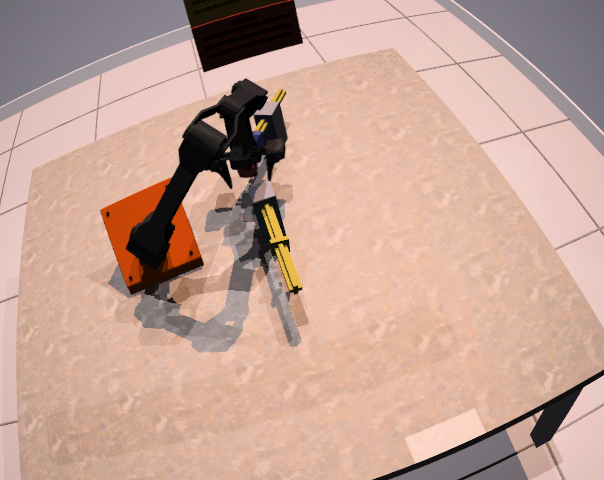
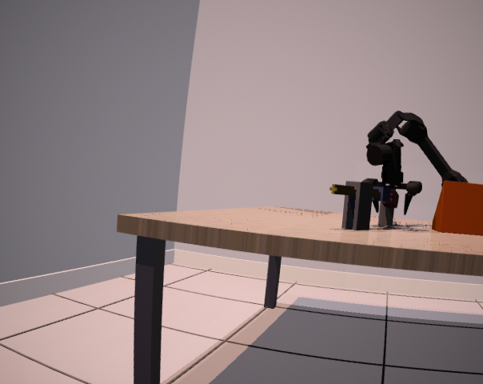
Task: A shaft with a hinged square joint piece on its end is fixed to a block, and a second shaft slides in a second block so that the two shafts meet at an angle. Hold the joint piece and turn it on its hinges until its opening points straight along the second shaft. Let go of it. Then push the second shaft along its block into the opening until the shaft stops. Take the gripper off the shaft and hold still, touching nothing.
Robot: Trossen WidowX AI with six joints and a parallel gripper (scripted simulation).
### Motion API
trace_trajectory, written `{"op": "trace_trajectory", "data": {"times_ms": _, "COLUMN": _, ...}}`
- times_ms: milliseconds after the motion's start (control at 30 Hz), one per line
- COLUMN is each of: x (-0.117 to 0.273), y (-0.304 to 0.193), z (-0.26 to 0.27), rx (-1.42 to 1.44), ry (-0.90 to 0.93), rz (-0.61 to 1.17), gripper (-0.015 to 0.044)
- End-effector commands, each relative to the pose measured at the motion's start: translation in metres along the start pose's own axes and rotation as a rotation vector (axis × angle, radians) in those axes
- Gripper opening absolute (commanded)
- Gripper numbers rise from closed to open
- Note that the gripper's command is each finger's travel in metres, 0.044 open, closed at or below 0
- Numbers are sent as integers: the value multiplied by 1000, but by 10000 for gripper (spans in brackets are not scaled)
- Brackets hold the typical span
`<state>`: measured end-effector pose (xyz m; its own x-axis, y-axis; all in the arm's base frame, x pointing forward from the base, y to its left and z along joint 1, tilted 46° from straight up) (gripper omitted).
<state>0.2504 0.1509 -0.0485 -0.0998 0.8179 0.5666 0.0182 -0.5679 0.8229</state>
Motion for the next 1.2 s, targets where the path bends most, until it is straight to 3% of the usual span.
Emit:
{"op": "trace_trajectory", "data": {"times_ms": 0, "x": 0, "y": 0, "z": 0, "rx": -2, "ry": 1, "rz": 2, "gripper": 440}}
{"op": "trace_trajectory", "data": {"times_ms": 133, "x": 2, "y": 1, "z": -1, "rx": -5, "ry": 6, "rz": 44, "gripper": 440}}
{"op": "trace_trajectory", "data": {"times_ms": 600, "x": 24, "y": 17, "z": -6, "rx": -14, "ry": 131, "rz": 441, "gripper": 440}}
{"op": "trace_trajectory", "data": {"times_ms": 1000, "x": 23, "y": 16, "z": -7, "rx": -5, "ry": 127, "rz": 431, "gripper": 440}}
{"op": "trace_trajectory", "data": {"times_ms": 1167, "x": 39, "y": 15, "z": -4, "rx": 141, "ry": 149, "rz": 413, "gripper": 440}}
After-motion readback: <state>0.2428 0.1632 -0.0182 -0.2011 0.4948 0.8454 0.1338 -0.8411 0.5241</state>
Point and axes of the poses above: the point midway between the two fingers, 35 mm back from their tips, its own x axis back along the fingers, its own z axis across the jaws, y = z × x, the point moved 2 cm from there along x, back along the fingers, and after that the axes turned 15 degrees about x, right-handed, at the moved point
